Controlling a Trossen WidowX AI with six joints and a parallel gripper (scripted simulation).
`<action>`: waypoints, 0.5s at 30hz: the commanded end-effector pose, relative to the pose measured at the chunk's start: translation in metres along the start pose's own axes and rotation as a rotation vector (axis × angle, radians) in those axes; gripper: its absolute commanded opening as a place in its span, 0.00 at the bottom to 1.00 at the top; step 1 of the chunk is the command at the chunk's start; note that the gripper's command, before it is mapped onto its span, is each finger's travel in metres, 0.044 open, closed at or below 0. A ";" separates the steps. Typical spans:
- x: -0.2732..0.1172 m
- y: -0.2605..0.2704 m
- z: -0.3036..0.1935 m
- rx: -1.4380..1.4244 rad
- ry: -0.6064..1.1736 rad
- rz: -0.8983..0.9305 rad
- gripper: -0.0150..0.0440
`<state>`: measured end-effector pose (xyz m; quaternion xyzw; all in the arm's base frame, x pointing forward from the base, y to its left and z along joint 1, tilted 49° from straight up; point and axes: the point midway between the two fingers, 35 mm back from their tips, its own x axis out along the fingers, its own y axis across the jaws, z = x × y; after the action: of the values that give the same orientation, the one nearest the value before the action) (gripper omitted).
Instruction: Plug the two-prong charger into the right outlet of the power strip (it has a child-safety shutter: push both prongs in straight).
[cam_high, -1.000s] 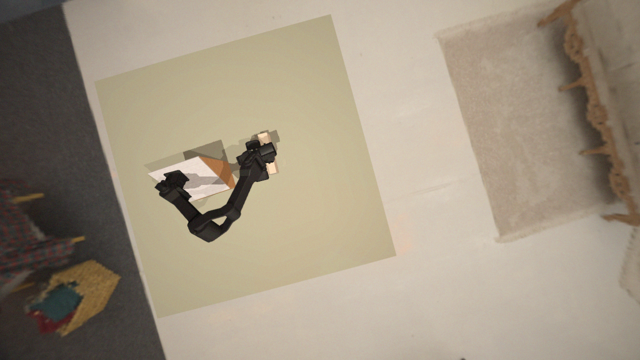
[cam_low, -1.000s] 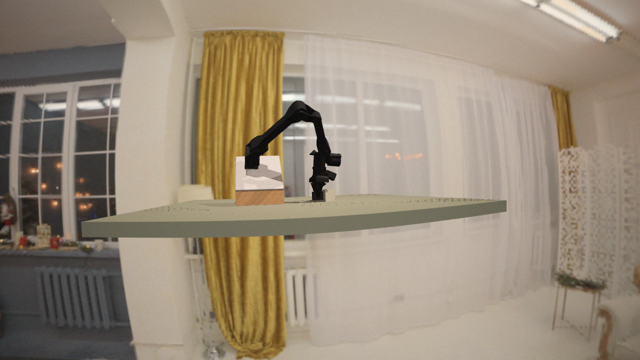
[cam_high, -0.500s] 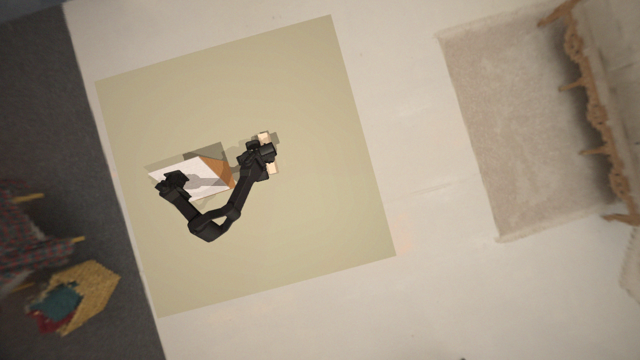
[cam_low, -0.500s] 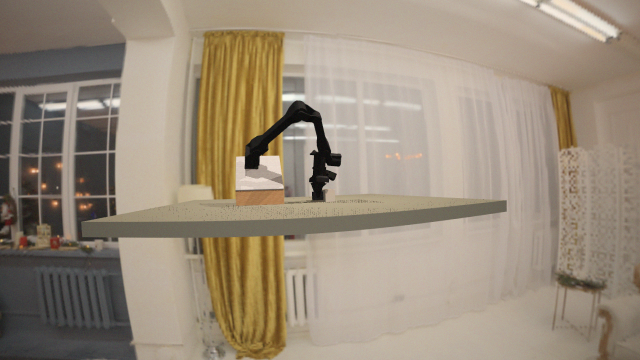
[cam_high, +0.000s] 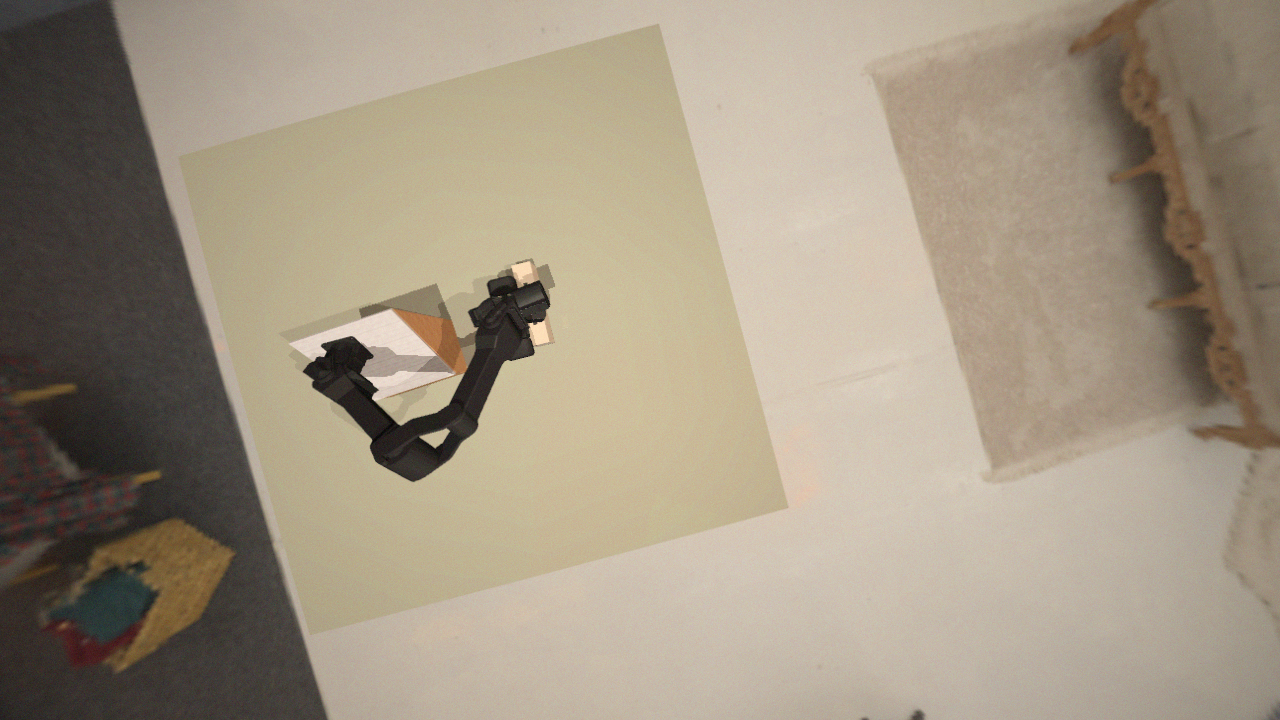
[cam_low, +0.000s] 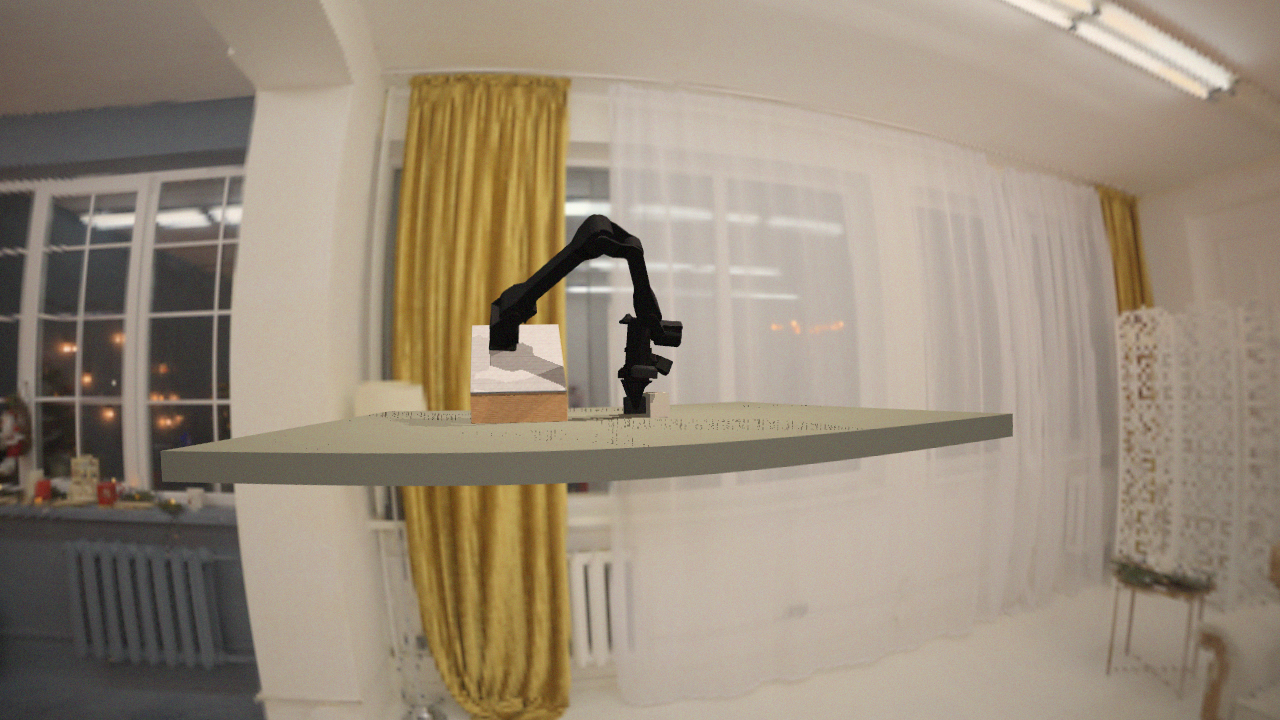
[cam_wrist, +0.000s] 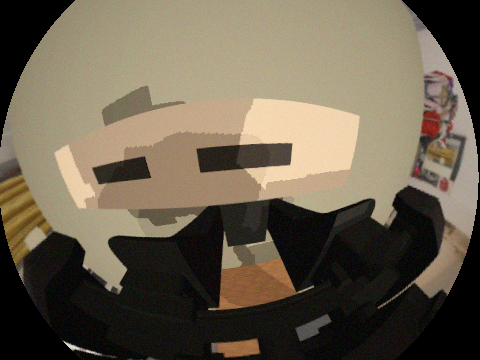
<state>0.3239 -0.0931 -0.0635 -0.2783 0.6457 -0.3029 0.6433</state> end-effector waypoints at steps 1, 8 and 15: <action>-0.001 -0.001 0.008 0.016 -0.021 0.001 0.25; 0.000 0.000 0.008 0.016 -0.021 0.001 0.25; 0.000 0.000 0.000 -0.001 0.000 -0.001 0.25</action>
<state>0.3231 -0.0932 -0.0643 -0.2793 0.6466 -0.3027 0.6420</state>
